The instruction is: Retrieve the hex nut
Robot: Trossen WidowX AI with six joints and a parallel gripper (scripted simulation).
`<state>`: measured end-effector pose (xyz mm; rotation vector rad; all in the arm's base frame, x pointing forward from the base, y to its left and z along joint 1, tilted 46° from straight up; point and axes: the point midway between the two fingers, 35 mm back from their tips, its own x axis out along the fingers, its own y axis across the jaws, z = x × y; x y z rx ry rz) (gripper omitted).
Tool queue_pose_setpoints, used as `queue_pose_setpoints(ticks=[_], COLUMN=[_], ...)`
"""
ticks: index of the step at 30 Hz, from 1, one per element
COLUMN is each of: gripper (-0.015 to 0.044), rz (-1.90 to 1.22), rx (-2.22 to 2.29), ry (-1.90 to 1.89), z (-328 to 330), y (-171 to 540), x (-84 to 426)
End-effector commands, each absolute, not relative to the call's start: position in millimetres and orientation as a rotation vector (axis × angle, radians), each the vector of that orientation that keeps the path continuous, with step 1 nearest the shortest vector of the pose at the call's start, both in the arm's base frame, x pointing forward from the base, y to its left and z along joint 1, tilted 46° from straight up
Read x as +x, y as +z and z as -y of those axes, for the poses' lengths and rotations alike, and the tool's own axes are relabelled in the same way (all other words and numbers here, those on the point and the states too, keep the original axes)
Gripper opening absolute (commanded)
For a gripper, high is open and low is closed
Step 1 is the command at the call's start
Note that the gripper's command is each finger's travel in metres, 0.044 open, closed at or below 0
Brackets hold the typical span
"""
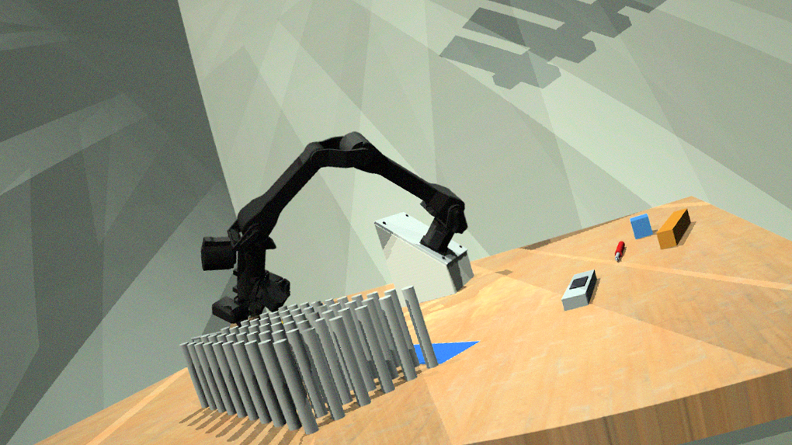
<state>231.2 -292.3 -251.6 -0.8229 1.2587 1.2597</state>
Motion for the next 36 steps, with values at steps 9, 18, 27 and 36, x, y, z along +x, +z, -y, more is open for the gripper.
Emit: queue_pose_setpoints(ticks=[9, 18, 27, 36], gripper=[0.0000, 0.0000, 0.0000, 0.0000], rz=[-1.261, -1.261, -1.260, -1.259], rx=[-0.822, -0.821, -0.821, -0.820], ry=[1.254, 1.254, 1.255, 1.256], z=[282, 273, 264, 255], y=[-261, -268, -275, -282], x=[233, 233, 233, 233])
